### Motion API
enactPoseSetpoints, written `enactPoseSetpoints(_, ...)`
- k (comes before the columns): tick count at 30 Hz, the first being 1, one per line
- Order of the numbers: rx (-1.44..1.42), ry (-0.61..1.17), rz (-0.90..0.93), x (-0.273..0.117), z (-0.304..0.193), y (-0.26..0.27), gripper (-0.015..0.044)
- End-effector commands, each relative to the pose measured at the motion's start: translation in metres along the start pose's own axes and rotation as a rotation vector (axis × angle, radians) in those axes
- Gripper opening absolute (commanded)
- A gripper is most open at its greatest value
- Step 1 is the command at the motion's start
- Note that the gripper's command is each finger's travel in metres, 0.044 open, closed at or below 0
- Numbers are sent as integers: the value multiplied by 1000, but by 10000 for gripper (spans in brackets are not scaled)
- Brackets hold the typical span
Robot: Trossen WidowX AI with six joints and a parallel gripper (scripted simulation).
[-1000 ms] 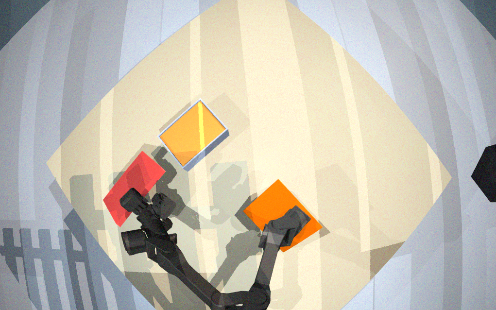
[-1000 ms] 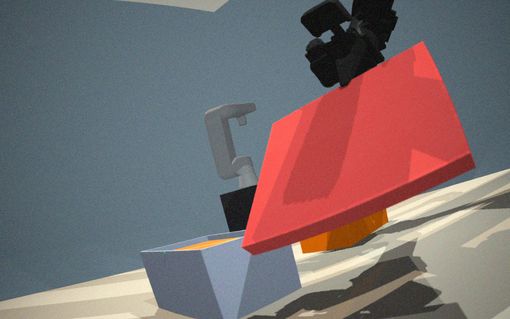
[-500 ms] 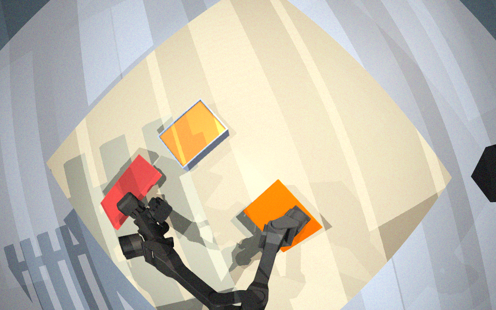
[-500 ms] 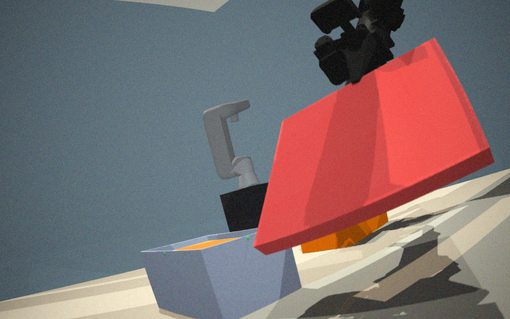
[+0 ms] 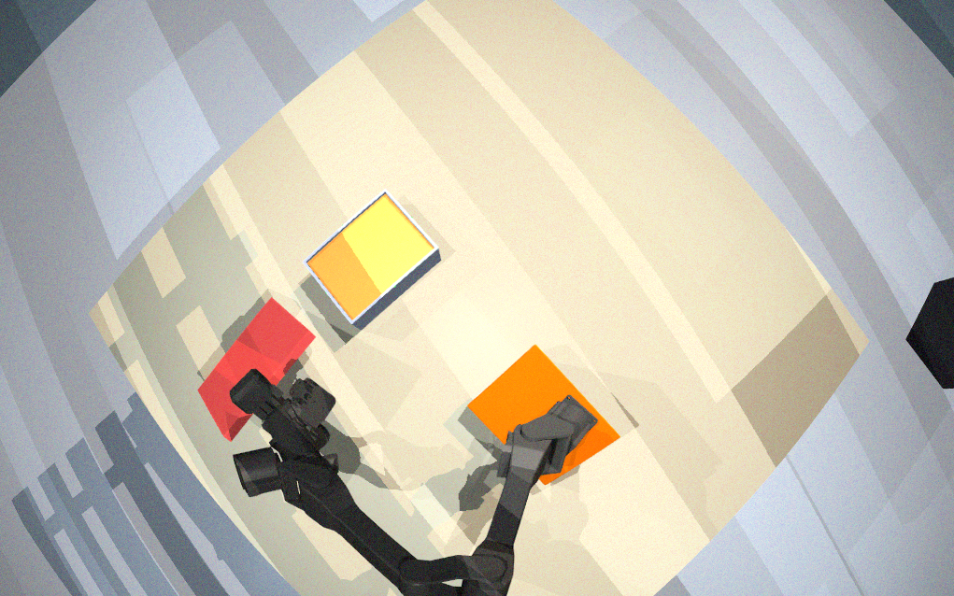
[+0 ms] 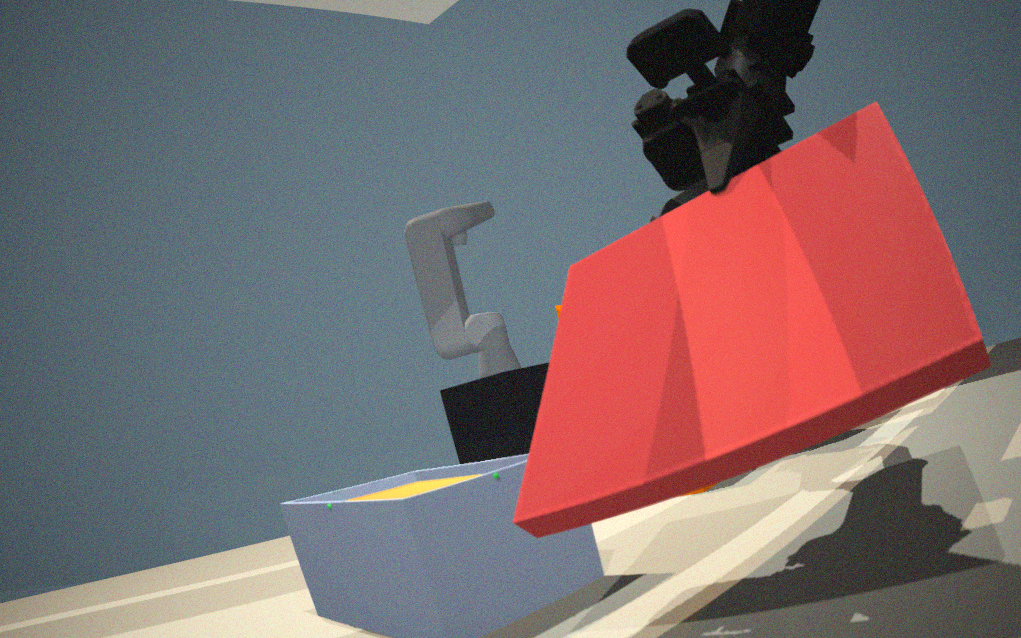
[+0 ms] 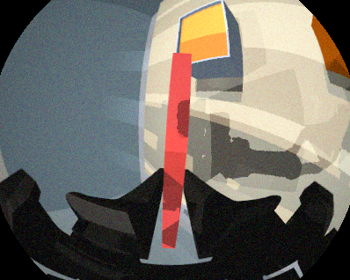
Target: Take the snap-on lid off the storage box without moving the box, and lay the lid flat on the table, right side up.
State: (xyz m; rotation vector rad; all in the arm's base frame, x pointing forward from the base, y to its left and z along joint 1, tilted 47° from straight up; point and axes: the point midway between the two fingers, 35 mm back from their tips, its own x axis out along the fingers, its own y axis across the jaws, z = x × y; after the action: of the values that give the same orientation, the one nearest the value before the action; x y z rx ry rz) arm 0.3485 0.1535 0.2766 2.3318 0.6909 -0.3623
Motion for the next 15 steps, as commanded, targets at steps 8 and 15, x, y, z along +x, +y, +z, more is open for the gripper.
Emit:
enactPoseSetpoints(8,7,-5,8,6,2,-6,0)
enactPoseSetpoints(15,7,-5,8,10,2,-10,0)
